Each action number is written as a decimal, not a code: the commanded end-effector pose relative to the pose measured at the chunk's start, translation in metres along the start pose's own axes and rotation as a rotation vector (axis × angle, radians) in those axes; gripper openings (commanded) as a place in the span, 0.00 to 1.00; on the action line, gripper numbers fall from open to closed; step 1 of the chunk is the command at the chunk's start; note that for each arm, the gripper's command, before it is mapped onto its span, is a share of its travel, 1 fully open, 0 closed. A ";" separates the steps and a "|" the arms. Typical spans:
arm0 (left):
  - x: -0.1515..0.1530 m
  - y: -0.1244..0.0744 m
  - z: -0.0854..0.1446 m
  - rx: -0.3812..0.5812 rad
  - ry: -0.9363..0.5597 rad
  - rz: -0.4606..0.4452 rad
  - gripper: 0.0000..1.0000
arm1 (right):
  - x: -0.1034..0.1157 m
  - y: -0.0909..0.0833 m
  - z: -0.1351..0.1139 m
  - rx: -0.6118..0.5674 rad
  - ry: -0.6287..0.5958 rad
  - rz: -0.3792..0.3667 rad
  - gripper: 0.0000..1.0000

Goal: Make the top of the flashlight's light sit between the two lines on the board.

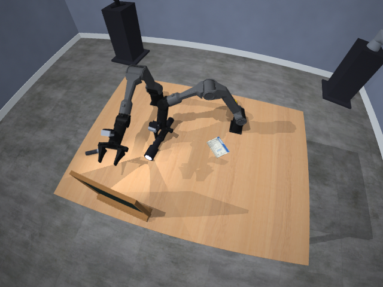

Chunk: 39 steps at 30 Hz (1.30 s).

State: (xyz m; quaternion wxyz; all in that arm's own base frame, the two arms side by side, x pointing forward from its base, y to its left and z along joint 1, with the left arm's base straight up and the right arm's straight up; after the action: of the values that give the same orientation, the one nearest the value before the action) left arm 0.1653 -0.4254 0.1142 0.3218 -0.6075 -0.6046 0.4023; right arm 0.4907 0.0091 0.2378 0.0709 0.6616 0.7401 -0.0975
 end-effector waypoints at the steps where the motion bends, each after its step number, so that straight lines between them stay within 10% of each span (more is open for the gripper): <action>1: 0.000 0.000 0.000 -0.001 -0.001 0.001 0.37 | -0.004 -0.021 -0.012 0.082 0.000 0.013 1.00; 39: 0.000 0.000 0.000 -0.001 -0.001 0.001 0.37 | 0.005 -0.214 -0.022 0.668 0.053 -0.037 1.00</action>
State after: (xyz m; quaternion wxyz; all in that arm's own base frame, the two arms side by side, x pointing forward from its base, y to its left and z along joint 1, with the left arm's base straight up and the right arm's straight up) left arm 0.1653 -0.4254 0.1142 0.3217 -0.6076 -0.6046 0.4023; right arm 0.2936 -0.0019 0.2695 -0.1568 0.6431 0.6829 -0.3090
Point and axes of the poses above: on each arm, the point where the finger pads meet when closed, its own y axis out along the fingers, its own x axis across the jaws, z = x × y, the point moved 10 cm from there along -y, back along the fingers, and after that the axes turned 12 degrees about -y, right-handed, at the moved point
